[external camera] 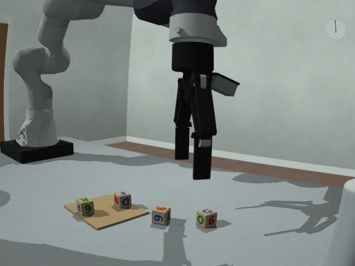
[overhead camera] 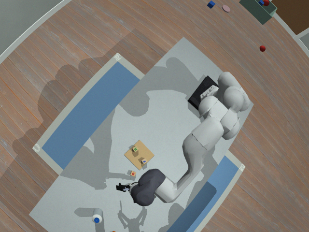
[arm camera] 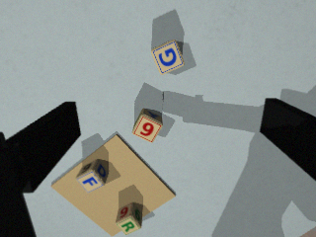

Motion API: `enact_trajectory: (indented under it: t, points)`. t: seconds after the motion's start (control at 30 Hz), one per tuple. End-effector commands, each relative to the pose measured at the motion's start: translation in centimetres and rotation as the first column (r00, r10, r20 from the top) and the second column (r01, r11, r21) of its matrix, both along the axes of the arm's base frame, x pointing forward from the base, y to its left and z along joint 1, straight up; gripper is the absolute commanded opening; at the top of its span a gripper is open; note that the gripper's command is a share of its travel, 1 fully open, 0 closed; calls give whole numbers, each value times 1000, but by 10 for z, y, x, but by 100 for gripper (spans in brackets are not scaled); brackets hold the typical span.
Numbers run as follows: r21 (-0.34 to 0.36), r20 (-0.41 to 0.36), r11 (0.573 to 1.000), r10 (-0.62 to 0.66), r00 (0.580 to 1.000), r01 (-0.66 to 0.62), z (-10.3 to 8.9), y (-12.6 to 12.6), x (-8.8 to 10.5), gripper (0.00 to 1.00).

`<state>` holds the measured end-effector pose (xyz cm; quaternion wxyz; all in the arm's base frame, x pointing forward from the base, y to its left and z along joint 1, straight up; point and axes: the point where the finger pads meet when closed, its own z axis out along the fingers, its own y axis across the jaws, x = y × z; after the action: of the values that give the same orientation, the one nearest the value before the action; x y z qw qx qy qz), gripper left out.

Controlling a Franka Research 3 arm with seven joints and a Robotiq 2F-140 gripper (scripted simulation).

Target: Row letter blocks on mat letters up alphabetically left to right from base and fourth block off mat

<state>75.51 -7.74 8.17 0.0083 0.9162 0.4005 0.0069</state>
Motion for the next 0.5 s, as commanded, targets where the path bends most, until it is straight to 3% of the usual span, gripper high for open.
enact_trajectory:
  t: [0.0,0.47]
  points:
    - [-1,-22,991,137,990,-137,-1,3,2,100]
    - [4,-22,944,330,944,-330,-5,21,22,100]
